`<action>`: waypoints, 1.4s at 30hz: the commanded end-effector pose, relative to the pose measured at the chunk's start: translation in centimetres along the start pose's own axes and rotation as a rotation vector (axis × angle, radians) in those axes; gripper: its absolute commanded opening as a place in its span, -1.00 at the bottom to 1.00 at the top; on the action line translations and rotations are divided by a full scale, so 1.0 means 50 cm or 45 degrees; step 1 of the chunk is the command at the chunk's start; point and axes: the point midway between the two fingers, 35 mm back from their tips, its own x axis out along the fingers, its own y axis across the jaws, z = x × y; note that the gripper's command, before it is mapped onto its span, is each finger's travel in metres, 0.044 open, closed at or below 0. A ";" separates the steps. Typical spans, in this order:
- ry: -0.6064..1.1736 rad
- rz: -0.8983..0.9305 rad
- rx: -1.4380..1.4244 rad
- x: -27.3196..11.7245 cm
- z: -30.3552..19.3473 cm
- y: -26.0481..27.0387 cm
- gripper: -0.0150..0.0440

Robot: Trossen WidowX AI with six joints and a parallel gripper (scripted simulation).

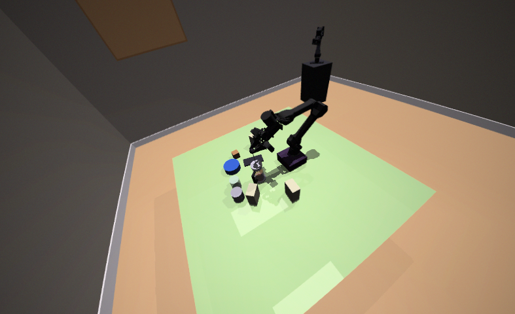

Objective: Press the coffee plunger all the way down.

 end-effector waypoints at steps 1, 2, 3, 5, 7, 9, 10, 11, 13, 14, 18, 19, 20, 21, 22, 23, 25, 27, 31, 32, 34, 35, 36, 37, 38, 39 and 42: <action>0.057 -0.005 0.008 0.020 -0.043 -0.002 -0.06; 0.057 -0.005 0.008 0.022 -0.046 -0.002 -0.06; 0.057 -0.005 0.009 0.024 -0.048 -0.002 -0.06; 0.057 -0.005 0.009 0.028 -0.054 -0.002 -0.06; 0.057 -0.005 0.009 0.032 -0.059 -0.002 -0.06; 0.057 -0.005 0.009 0.036 -0.065 -0.002 -0.06; 0.056 -0.005 0.009 0.037 -0.067 -0.002 -0.06; 0.056 -0.005 0.009 0.039 -0.070 -0.002 -0.06; 0.056 -0.004 0.009 0.043 -0.076 -0.002 -0.06; 0.056 -0.004 0.009 0.045 -0.078 -0.001 -0.06; 0.056 -0.004 0.009 0.052 -0.090 -0.001 -0.06; 0.056 -0.004 0.009 0.054 -0.092 -0.001 -0.06; 0.056 -0.004 0.009 0.056 -0.095 -0.001 -0.06; 0.056 -0.004 0.009 0.058 -0.098 -0.001 -0.06; 0.056 -0.004 0.009 0.060 -0.101 -0.001 -0.06; 0.056 -0.004 0.009 0.061 -0.104 -0.001 -0.06; 0.056 -0.004 0.009 0.065 -0.109 -0.001 -0.06; 0.056 -0.004 0.009 0.069 -0.115 -0.001 -0.06; 0.056 -0.004 0.009 0.076 -0.126 0.000 -0.06; 0.056 -0.004 0.009 0.078 -0.128 0.000 -0.06; 0.056 -0.004 0.009 0.082 -0.134 0.000 -0.06; 0.056 -0.004 0.009 0.084 -0.136 0.000 -0.06; 0.056 -0.004 0.009 0.086 -0.139 0.001 -0.06; 0.056 -0.004 0.009 0.088 -0.141 0.001 -0.06; 0.056 -0.004 0.009 0.091 -0.144 0.001 -0.06; 0.056 -0.004 0.009 0.093 -0.146 0.001 -0.06; 0.056 -0.004 0.009 0.100 -0.151 0.002 -0.06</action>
